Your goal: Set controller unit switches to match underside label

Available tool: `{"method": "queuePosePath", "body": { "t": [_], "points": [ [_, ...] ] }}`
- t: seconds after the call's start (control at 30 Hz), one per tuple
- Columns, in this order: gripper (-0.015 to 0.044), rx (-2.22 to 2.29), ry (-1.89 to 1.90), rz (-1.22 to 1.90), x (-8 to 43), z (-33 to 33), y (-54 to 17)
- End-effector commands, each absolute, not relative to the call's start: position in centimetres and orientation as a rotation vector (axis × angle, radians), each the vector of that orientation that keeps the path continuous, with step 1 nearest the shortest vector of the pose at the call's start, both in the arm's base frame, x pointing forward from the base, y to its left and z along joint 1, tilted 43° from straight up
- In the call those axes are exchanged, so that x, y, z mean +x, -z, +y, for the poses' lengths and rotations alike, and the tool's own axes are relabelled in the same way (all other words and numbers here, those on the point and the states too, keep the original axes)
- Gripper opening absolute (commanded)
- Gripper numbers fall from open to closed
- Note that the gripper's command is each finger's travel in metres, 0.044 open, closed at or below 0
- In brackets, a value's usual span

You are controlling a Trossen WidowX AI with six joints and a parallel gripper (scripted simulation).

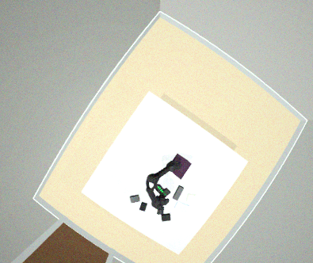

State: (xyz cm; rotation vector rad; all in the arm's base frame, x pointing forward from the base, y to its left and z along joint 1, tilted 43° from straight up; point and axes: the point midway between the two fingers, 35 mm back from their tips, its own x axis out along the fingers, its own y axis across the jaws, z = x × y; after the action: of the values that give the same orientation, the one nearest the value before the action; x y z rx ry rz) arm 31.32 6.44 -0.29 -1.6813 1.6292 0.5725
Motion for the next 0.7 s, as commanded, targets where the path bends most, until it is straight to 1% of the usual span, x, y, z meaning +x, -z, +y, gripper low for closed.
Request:
{"method": "queuePosePath", "body": {
  "t": [0.0,0.17,0.33,0.67],
  "points": [
    [0.044,-1.686,-0.572,1.627,31.3,6.9,-0.3],
    [0.044,-1.68,-0.574,1.628,30.8,9.7,-3.2],
    [0.044,-1.68,-0.574,1.628,30.8,9.8,-3.3],
    [0.0177,-1.68,-0.574,1.628,30.8,9.8,-3.3]
  ]
}}
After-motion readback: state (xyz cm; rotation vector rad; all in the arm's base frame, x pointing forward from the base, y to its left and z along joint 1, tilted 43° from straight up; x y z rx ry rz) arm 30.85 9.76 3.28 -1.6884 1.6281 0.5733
